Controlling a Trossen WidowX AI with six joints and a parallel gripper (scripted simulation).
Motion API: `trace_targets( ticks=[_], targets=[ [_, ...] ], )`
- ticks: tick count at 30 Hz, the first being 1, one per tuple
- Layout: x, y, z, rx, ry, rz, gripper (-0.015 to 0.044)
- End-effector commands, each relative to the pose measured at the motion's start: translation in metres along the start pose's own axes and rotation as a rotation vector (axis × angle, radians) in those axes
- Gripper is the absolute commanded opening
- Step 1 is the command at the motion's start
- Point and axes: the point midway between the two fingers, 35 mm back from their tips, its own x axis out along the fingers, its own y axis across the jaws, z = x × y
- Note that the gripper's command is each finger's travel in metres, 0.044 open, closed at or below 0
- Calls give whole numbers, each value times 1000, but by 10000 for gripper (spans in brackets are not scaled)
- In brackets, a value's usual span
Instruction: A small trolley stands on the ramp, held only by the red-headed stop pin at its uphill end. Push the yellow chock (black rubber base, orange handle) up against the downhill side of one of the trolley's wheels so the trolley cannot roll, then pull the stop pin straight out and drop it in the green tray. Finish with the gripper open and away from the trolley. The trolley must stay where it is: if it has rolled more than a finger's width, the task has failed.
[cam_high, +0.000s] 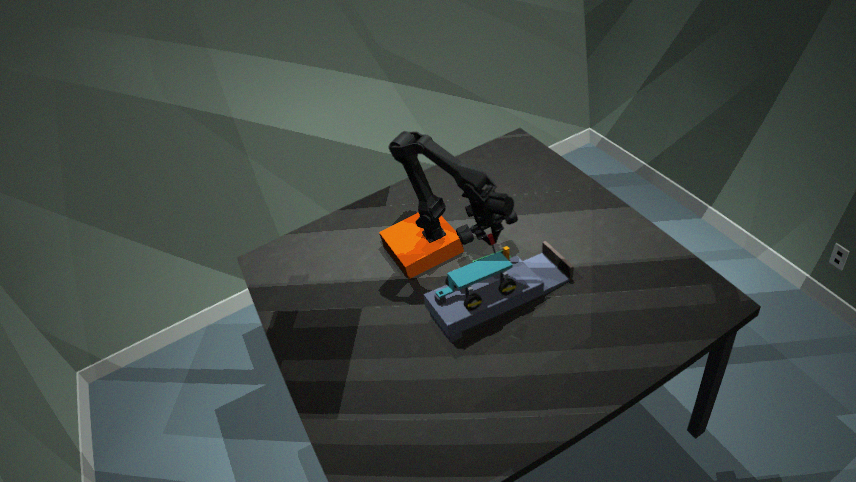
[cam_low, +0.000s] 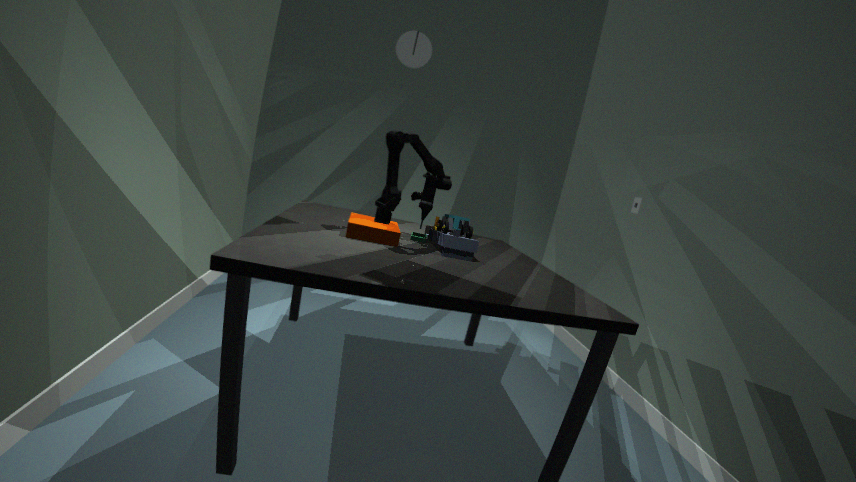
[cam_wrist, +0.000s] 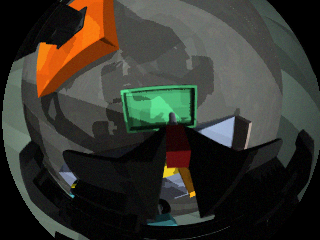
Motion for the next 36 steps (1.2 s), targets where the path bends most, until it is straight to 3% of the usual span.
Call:
trace_targets(
  ticks=[1,16,23,36],
  targets=[
    [9,-4,0,-5,8,-49,0],
    [46,-20,0,-5,9,-67,0],
    [46,-16,-1,-5,9,-67,184],
    [50,-4,-1,-5,9,-65,190]
  ],
)
